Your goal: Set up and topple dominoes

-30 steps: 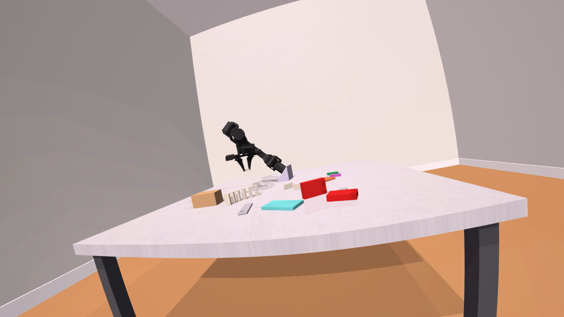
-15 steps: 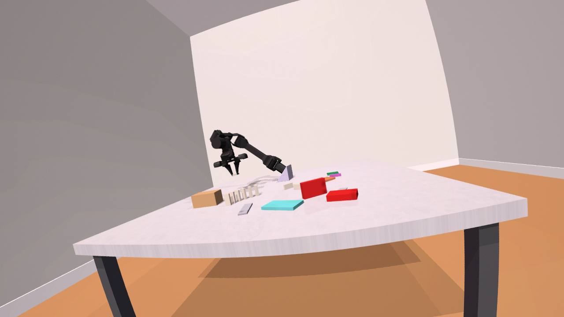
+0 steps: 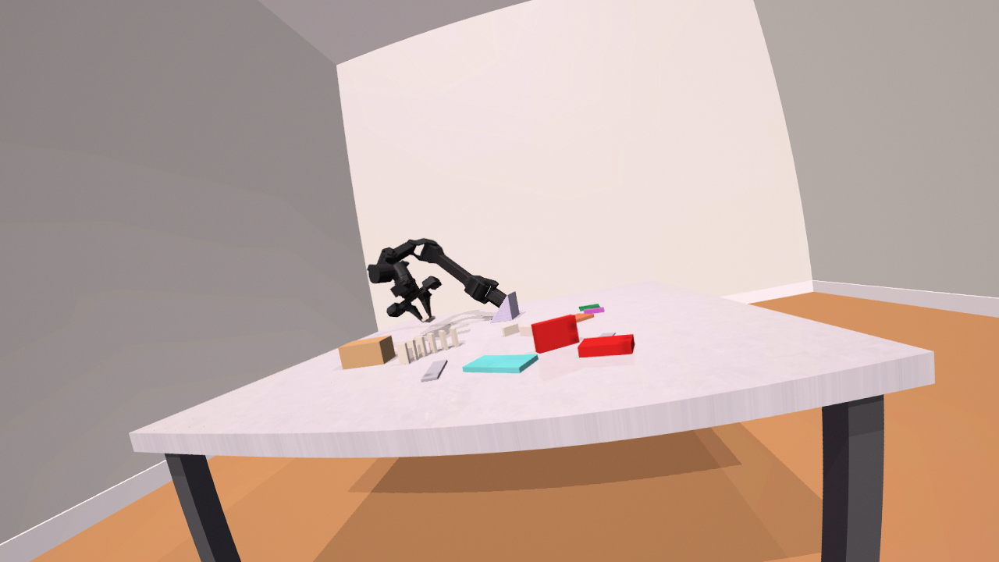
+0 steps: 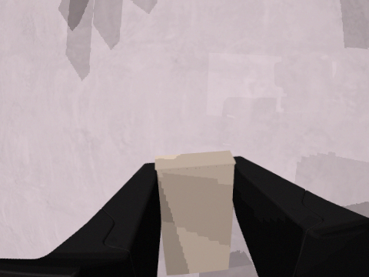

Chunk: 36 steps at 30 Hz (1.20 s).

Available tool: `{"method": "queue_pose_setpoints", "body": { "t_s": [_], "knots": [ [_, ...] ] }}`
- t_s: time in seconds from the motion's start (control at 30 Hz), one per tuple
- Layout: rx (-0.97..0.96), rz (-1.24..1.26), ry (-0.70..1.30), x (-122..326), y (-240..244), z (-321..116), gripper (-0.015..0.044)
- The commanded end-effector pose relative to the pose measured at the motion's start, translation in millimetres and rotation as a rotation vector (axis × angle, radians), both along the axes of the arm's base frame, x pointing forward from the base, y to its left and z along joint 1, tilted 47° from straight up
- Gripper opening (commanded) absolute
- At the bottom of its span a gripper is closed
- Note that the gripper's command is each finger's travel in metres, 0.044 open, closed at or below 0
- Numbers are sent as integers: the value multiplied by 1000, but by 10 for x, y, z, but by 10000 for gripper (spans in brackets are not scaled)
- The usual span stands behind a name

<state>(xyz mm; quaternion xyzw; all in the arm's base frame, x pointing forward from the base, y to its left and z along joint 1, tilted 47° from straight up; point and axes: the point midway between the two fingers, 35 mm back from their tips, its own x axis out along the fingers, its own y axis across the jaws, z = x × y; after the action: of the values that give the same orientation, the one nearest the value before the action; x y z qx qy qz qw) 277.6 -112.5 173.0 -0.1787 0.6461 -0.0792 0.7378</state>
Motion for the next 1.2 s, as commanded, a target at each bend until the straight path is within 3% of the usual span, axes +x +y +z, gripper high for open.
{"method": "queue_pose_setpoints", "body": {
  "t_s": [0.0,0.57,1.17],
  "knots": [
    [57,29,-60,16,-4,-48,107],
    [209,227,-447,113,-127,-49,107],
    [89,548,-846,-21,-211,225,107]
  ]
}}
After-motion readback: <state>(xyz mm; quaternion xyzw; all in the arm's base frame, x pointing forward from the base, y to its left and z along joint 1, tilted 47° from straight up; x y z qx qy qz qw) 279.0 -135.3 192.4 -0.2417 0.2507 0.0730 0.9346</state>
